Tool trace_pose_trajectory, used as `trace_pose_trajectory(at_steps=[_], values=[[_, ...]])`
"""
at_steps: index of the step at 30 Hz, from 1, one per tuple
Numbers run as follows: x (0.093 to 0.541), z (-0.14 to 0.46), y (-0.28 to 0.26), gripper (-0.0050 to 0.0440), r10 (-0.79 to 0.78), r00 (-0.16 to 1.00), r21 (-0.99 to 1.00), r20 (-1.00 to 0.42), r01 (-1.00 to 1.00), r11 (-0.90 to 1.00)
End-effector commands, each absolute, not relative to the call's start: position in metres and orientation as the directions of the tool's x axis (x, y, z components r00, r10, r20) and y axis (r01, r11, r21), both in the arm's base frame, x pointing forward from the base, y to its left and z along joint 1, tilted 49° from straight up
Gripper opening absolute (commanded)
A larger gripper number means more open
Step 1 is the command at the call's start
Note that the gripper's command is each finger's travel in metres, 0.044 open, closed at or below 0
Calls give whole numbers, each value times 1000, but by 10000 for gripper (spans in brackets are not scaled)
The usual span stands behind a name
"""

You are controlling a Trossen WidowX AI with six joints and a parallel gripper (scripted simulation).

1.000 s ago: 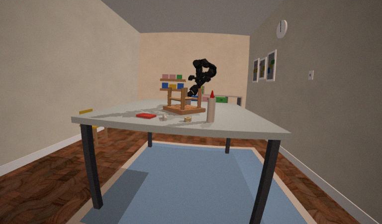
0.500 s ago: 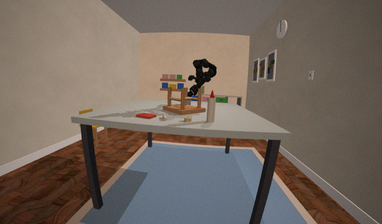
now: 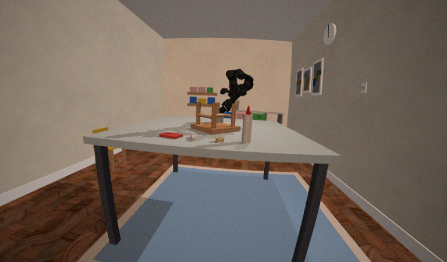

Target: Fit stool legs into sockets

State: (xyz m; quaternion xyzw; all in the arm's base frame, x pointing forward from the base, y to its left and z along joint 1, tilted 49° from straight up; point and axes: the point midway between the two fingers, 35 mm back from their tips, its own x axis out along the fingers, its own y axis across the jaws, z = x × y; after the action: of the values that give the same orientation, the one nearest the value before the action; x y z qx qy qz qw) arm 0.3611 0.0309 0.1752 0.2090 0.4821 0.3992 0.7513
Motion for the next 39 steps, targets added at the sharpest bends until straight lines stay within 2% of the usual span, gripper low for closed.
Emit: trace_pose_trajectory(at_steps=[1,39], values=[[358,156,52,0,809,141,717,-571,-395,575],[359,160,47,0,808,150,715,-569,-396,577]])
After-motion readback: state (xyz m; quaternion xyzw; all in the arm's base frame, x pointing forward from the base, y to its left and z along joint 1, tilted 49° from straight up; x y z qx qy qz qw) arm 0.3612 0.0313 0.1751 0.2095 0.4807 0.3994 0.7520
